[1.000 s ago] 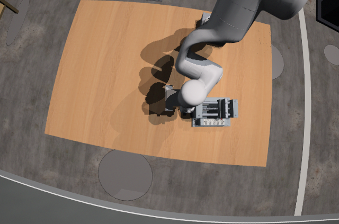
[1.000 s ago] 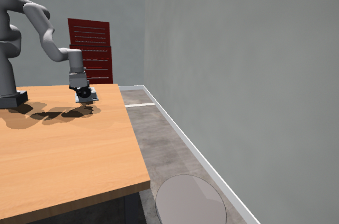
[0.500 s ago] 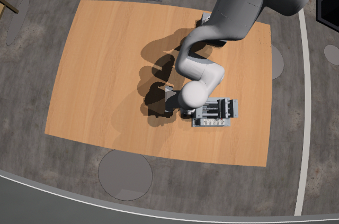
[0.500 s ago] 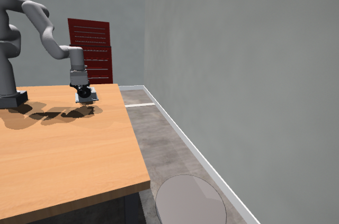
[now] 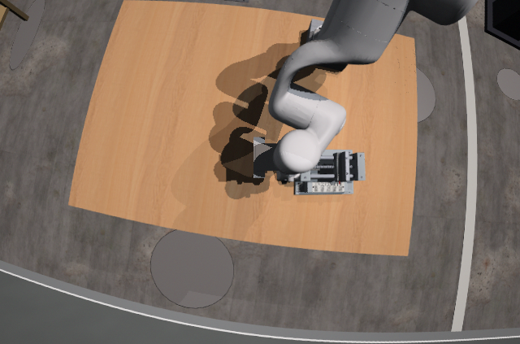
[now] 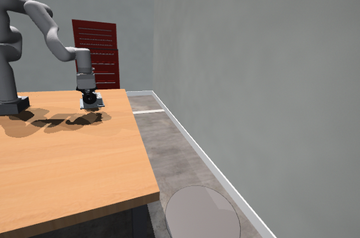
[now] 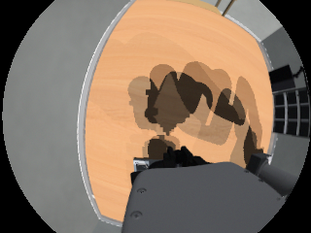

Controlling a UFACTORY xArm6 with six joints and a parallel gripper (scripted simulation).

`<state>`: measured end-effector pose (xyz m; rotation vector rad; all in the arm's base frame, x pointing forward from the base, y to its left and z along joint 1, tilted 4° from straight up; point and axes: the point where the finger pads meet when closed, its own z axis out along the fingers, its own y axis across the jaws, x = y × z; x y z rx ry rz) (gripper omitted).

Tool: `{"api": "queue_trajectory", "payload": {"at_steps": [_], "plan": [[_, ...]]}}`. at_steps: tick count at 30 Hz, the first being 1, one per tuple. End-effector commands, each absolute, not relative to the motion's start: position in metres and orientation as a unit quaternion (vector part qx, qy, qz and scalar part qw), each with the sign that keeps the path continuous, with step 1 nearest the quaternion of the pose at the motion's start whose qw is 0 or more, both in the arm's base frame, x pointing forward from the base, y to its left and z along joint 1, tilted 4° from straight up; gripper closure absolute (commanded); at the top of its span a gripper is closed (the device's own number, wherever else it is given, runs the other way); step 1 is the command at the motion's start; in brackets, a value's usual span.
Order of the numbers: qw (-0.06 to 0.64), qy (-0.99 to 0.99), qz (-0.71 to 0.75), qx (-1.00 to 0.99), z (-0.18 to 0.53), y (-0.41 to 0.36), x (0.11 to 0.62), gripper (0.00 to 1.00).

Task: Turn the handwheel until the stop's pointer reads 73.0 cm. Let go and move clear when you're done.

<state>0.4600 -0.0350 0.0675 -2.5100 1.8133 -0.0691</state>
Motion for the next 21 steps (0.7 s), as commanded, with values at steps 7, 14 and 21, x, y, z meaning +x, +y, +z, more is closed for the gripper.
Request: {"api": "queue_trajectory", "payload": {"at_steps": [7, 14, 21], "plan": [[0.023, 0.585, -0.024, -0.81, 0.0701, -0.0331, 0.4674, 0.94], [0.023, 0.585, -0.024, -0.81, 0.0704, -0.0322, 0.47, 0.94], [0.023, 0.585, -0.024, -0.81, 0.0702, -0.0312, 0.473, 0.94]]}}
